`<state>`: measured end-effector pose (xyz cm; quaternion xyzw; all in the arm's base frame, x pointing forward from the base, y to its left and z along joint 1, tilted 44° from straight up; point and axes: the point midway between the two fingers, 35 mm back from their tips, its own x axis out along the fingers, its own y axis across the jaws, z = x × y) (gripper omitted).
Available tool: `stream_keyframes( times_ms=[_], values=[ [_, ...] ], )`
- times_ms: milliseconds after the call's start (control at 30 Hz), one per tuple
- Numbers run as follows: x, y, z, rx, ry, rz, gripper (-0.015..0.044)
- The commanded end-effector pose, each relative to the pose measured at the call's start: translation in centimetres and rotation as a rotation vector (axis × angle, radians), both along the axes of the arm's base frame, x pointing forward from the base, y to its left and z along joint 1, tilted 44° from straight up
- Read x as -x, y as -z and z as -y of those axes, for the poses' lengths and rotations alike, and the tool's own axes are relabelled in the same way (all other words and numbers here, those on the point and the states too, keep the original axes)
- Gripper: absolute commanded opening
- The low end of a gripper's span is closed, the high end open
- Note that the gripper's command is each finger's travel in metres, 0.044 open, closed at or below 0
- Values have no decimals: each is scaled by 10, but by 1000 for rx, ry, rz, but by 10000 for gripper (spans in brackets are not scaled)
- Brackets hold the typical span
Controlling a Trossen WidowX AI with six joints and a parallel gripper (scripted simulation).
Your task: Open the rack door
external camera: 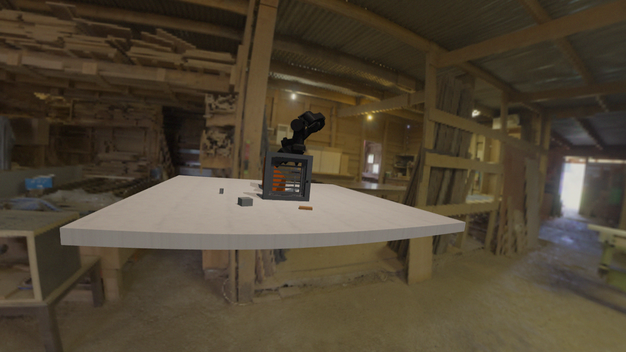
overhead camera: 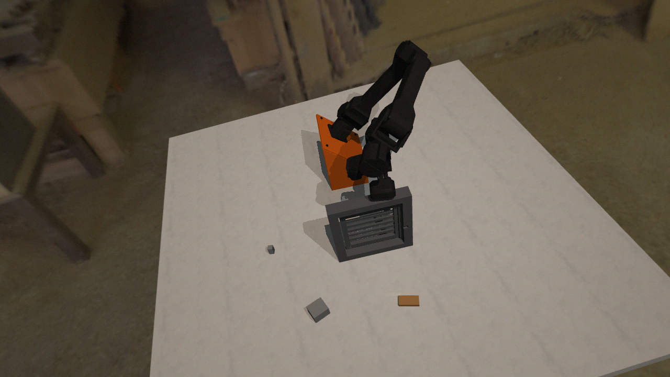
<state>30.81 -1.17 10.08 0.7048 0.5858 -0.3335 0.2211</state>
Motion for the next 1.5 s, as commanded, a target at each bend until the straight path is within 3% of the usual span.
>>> stream_keyframes(
  times_ms=[0,1067,1467],
  values=[
    [-1,0,0,-2,6,-2,223],
    [-1,0,0,-2,6,-2,11],
    [6,2,2,13,-115,110,11]
  ],
)
